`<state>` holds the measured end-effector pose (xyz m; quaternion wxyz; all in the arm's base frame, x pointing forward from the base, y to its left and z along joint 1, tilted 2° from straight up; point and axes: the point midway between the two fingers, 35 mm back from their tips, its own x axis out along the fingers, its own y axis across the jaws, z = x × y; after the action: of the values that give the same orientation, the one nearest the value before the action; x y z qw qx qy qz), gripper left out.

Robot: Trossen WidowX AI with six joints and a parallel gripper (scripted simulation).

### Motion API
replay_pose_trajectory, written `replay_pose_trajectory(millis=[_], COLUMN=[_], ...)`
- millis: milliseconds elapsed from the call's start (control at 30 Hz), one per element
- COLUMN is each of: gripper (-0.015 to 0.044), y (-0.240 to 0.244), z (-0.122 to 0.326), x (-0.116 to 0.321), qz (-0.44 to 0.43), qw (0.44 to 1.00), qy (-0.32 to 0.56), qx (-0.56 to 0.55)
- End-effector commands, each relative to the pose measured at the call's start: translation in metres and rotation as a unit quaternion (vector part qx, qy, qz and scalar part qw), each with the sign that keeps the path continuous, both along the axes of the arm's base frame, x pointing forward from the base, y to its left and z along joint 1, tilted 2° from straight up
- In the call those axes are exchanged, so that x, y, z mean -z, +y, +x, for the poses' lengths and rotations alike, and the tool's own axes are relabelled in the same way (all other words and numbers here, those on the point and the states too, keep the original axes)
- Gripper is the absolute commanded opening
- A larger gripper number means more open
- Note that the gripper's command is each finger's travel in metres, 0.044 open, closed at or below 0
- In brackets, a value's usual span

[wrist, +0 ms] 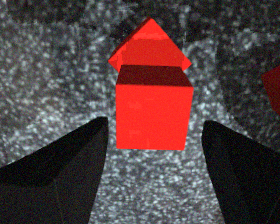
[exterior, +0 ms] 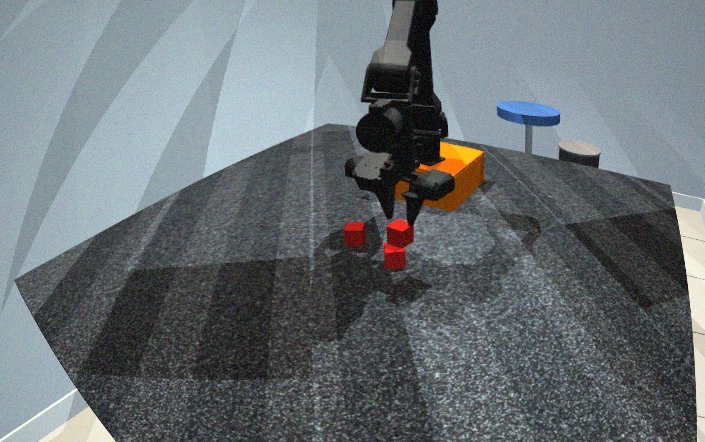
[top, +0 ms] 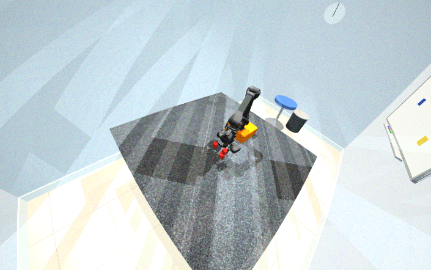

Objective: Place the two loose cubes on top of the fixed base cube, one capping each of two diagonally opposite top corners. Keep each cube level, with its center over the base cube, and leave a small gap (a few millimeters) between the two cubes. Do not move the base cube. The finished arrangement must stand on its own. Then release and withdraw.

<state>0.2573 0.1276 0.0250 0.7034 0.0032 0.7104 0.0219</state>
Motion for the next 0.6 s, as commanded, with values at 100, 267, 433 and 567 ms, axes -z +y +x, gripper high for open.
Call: replay_pose_trajectory(millis=[100,267,433,567], gripper=[0.0205,0.0205,0.0265,0.0265], y=[0.001,0.001,-0.019,-0.051], z=[0.003,0.003,0.006,0.01], x=[-0.012,-0.012,-0.017,-0.029], qz=[0.003,0.003,0.0,-0.001], qw=[1.0,1.0,0.996,0.974], qy=[-0.006,-0.006,0.0,0.004], qx=[-0.001,-0.001,0.088,0.227])
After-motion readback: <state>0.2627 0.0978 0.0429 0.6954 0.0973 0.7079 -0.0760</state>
